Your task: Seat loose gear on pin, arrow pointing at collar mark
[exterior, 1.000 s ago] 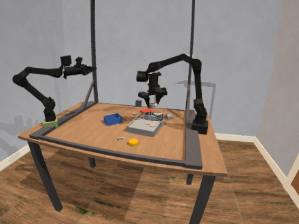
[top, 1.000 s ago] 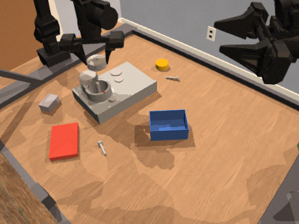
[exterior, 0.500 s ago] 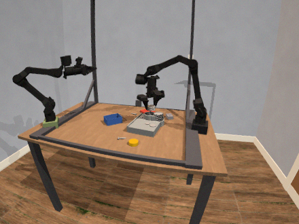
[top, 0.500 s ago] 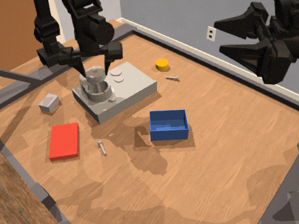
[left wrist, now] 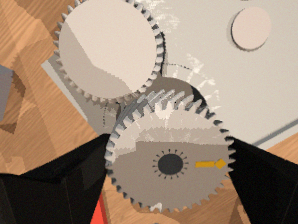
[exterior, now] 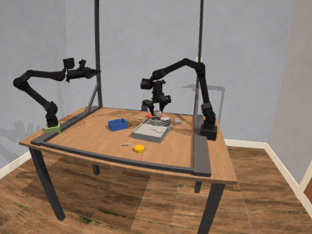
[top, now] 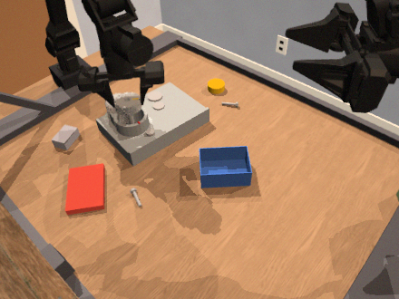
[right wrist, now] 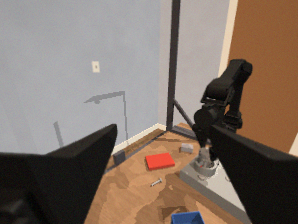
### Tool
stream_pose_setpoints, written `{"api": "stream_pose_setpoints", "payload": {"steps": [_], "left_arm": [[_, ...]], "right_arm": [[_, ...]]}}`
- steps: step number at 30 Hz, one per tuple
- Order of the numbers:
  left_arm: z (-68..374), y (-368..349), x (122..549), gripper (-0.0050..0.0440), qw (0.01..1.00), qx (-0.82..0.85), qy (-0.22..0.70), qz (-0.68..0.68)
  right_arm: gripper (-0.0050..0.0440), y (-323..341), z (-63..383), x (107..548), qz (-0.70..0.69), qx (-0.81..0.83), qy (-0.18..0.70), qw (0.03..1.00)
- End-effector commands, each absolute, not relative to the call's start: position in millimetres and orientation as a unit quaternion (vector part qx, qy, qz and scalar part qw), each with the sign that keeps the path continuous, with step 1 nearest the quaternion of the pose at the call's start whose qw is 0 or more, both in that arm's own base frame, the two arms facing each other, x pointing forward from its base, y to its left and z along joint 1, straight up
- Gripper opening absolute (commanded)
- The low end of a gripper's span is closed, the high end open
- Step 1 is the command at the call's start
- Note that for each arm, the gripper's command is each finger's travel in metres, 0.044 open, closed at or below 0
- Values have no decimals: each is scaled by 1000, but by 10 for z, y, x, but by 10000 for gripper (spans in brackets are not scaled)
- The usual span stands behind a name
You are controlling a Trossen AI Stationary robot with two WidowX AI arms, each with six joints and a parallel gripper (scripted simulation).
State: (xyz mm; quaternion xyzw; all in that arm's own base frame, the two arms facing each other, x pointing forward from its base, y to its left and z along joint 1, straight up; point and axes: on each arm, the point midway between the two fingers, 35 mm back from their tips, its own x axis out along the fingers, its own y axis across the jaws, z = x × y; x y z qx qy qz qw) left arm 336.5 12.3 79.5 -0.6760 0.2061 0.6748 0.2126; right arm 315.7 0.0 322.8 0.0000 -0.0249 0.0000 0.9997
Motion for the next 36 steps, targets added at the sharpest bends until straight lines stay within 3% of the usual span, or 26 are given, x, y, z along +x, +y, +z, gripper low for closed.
{"api": "stream_pose_setpoints", "payload": {"steps": [1, 20, 21, 36], "left_arm": [[880, 122, 3437, 0, 215, -691, 200, 661], [804, 121, 3424, 0, 214, -688, 201, 663], [801, 121, 3422, 369, 214, -688, 201, 664], [801, 121, 3422, 369, 214, -688, 201, 664]], "right_arm": [[400, 0, 3306, 3142, 0, 0, -35, 999], [400, 0, 3306, 3142, 0, 0, -35, 999], [400, 0, 3306, 3142, 0, 0, -35, 999], [400, 0, 3306, 3142, 0, 0, -35, 999]]}}
